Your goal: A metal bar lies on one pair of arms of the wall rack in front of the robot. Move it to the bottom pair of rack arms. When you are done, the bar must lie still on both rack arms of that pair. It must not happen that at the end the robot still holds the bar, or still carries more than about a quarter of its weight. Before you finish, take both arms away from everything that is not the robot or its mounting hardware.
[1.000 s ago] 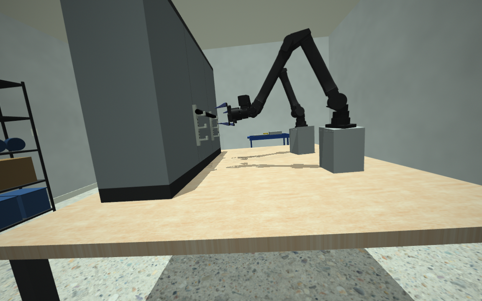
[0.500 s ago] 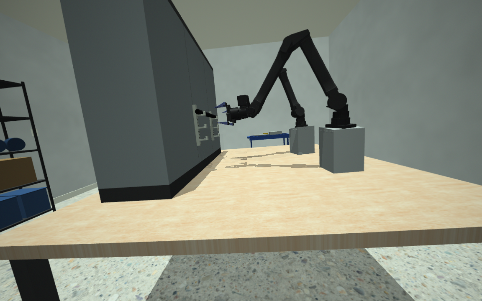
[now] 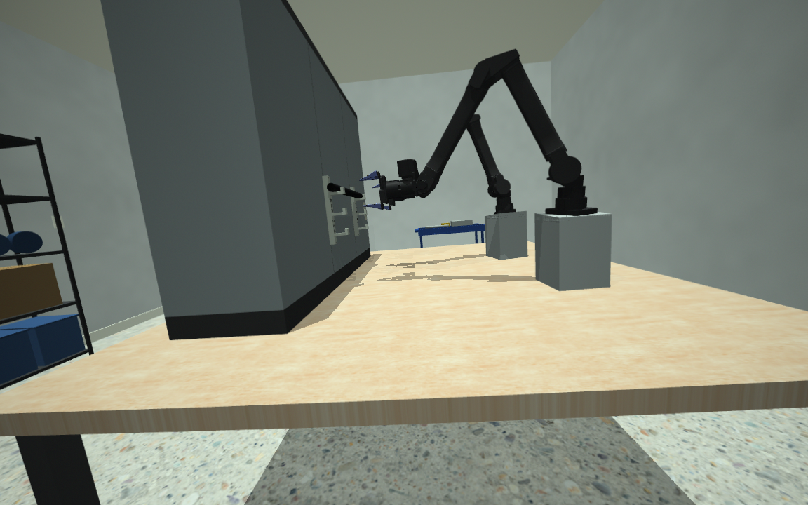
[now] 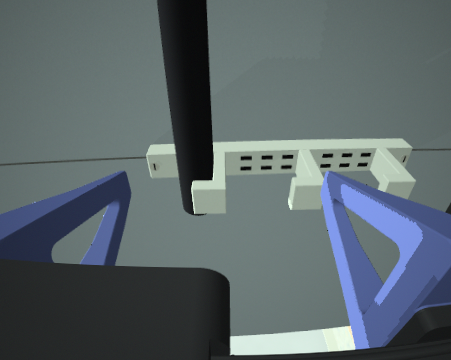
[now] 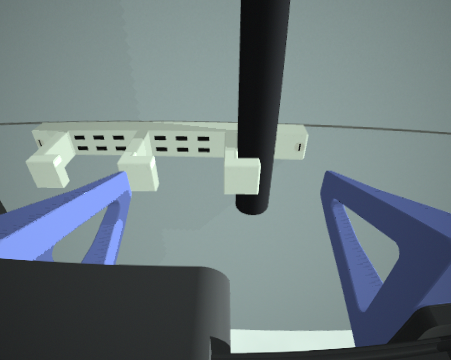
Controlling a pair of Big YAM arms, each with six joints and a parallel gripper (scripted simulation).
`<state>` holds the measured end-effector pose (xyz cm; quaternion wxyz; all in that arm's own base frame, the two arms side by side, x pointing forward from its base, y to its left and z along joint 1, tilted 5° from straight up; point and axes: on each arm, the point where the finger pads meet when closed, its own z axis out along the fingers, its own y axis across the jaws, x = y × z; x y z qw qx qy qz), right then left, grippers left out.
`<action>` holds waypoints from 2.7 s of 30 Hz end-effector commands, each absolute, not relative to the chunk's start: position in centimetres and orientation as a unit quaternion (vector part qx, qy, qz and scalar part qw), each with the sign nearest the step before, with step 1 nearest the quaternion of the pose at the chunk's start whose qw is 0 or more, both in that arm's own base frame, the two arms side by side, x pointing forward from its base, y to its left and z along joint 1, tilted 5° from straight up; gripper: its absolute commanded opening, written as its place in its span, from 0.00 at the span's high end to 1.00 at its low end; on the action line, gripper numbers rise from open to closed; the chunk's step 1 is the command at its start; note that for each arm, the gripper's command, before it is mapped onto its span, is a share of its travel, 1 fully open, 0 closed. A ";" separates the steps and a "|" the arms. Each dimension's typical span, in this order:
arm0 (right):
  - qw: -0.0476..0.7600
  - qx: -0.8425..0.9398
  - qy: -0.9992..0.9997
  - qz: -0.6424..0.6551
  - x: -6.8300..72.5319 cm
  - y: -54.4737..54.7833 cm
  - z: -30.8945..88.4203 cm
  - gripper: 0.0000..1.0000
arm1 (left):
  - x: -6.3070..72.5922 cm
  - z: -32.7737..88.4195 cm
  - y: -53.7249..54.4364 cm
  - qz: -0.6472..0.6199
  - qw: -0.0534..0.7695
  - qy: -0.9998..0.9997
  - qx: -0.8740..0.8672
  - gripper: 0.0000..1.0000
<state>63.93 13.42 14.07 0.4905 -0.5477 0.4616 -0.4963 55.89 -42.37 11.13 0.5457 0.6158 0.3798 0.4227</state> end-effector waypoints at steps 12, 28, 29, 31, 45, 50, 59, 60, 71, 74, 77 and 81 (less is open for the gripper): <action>0.525 -0.525 0.432 -0.512 65.8 15.7 17.4 0.00 | 57.3 14.7 -45.1 0.426 0.580 0.367 0.589 0.00; 0.529 -0.523 0.428 -0.514 66.2 16.2 18.1 0.00 | 57.5 15.5 -45.8 0.426 0.586 0.365 0.584 0.00; 0.529 -0.522 0.428 -0.514 66.2 16.2 18.1 0.00 | 57.5 15.5 -45.8 0.426 0.586 0.365 0.584 0.00; 0.529 -0.522 0.428 -0.514 66.2 16.2 18.1 0.00 | 57.5 15.5 -45.8 0.426 0.587 0.365 0.584 0.00; 0.529 -0.522 0.428 -0.514 66.9 16.4 18.3 0.00 | 58.0 15.8 -46.2 0.426 0.589 0.364 0.583 0.00; 0.529 -0.522 0.429 -0.514 67.5 16.5 18.4 0.00 | 58.6 15.8 -46.5 0.426 0.589 0.364 0.582 0.00; 0.528 -0.523 0.429 -0.514 68.5 16.5 18.4 0.00 | 59.5 15.9 -46.9 0.426 0.589 0.364 0.582 0.00; 0.527 -0.523 0.430 -0.514 68.7 16.5 18.3 0.00 | 59.7 15.9 -46.9 0.426 0.589 0.364 0.582 0.00; 0.523 -0.527 0.433 -0.511 70.2 16.5 18.0 0.00 | 61.2 15.8 -47.0 0.428 0.586 0.366 0.583 0.00; 0.522 -0.528 0.434 -0.510 70.5 16.5 18.0 0.00 | 61.5 15.8 -47.1 0.428 0.585 0.367 0.583 0.00; 0.522 -0.528 0.434 -0.510 70.7 16.5 18.0 0.00 | 61.8 15.8 -47.1 0.428 0.585 0.367 0.583 0.00; 0.521 -0.528 0.435 -0.511 71.3 16.4 18.0 0.00 | 62.4 15.8 -47.0 0.429 0.584 0.368 0.582 0.00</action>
